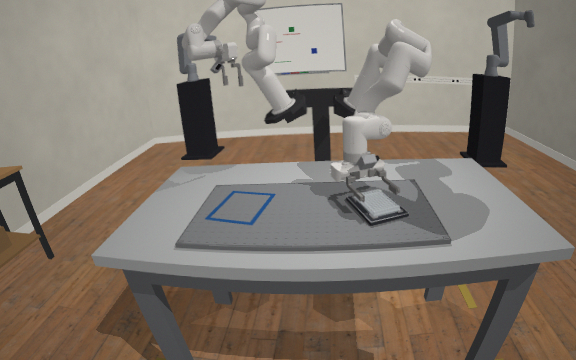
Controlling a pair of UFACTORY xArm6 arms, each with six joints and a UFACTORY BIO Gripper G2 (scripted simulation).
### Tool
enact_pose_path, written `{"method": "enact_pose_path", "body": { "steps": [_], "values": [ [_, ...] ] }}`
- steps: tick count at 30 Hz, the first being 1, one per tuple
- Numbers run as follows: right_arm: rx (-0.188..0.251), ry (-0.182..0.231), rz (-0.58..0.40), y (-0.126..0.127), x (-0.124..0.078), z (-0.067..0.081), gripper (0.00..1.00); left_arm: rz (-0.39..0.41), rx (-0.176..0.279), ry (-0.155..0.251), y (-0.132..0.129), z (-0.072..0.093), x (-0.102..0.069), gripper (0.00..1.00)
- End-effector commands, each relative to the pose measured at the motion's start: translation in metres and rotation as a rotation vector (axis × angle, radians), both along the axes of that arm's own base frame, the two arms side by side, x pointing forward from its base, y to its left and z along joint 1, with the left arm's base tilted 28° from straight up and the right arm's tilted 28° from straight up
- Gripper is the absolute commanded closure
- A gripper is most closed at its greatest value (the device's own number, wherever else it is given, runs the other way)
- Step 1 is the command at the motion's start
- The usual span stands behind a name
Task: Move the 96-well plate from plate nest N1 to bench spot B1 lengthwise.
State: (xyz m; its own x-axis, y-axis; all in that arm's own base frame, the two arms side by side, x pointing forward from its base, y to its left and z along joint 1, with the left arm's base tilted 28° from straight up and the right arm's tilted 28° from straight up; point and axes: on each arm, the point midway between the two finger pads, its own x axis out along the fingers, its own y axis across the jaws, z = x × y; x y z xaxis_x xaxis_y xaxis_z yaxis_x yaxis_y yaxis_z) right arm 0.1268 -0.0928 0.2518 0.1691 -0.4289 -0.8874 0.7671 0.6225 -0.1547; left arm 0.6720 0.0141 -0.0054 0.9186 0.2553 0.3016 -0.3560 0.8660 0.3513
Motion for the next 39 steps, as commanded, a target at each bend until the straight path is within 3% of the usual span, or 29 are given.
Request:
{"method": "enact_pose_path", "body": {
  "steps": [1,39],
  "values": [
    [-0.001,-0.002,0.0,0.0,0.0,0.001,0.0,-0.001,-0.001,-0.003,0.0,0.0,0.001,0.63],
    [-0.001,-0.002,0.0,0.0,0.0,0.001,0.0,-0.001,-0.001,-0.003,0.008,-0.016,0.004,0.63]
  ]
}}
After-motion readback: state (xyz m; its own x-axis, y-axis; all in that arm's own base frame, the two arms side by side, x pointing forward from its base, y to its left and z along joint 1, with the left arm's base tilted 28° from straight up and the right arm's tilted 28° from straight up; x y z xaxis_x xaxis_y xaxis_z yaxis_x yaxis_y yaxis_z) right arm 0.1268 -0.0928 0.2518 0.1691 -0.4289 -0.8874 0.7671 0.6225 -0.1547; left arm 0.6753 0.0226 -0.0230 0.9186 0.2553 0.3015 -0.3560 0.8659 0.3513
